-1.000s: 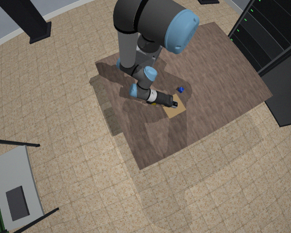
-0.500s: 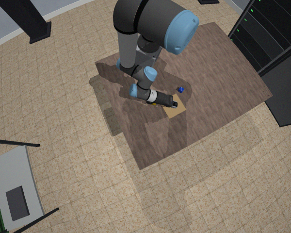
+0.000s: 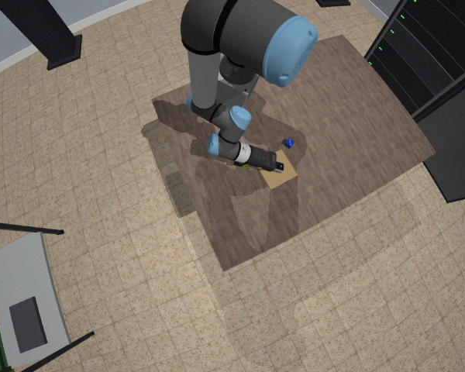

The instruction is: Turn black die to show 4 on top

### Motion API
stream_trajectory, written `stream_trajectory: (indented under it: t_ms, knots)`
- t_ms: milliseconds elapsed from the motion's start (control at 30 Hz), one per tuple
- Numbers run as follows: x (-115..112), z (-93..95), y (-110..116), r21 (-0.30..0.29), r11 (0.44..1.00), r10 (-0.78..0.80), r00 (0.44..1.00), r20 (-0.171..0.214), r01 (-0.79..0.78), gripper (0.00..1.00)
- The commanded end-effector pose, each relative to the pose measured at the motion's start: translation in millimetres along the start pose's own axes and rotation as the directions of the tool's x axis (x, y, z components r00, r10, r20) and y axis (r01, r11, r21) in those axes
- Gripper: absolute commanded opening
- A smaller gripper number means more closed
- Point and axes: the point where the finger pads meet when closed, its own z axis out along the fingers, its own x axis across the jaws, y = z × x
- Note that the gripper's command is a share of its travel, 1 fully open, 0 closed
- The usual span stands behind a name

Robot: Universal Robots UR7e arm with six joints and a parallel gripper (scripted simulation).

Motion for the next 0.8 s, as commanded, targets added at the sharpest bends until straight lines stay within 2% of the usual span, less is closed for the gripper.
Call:
stream_trajectory:
  t_ms: [0, 167, 200, 333, 367, 433, 467, 533, 567, 633, 667, 767]
  knots:
    - [-1.6, 0.0, -0.5, 0.001, 1.000, -0.003, 1.000, 0.000, 0.003, 0.57]
    - [-1.6, 0.0, -0.5, 0.001, 1.000, -0.003, 1.000, 0.000, 0.003, 0.57]
    - [-1.6, 0.0, -0.5, 0.001, 1.000, -0.003, 1.000, 0.000, 0.003, 0.63]
    - [-1.6, 0.0, -0.5, 0.001, 1.000, -0.003, 1.000, 0.000, 0.003, 0.63]
    - [-1.6, 0.0, -0.5, 0.001, 1.000, -0.003, 1.000, 0.000, 0.003, 0.69]
    - [-1.6, 0.0, -0.5, 0.001, 1.000, -0.003, 1.000, 0.000, 0.003, 0.69]
    - [-1.6, 0.0, -0.5, 0.001, 1.000, -0.003, 1.000, 0.000, 0.003, 0.75]
    - [-1.6, 0.0, -0.5, 0.001, 1.000, -0.003, 1.000, 0.000, 0.003, 0.75]
    - [-1.6, 0.0, -0.5, 0.001, 1.000, -0.003, 1.000, 0.000, 0.003, 0.81]
    - [-1.6, 0.0, -0.5, 0.001, 1.000, -0.003, 1.000, 0.000, 0.003, 0.81]
    - [-1.6, 0.0, -0.5, 0.001, 1.000, -0.003, 1.000, 0.000, 0.003, 0.87]
    - [-1.6, 0.0, -0.5, 0.001, 1.000, -0.003, 1.000, 0.000, 0.003, 0.87]
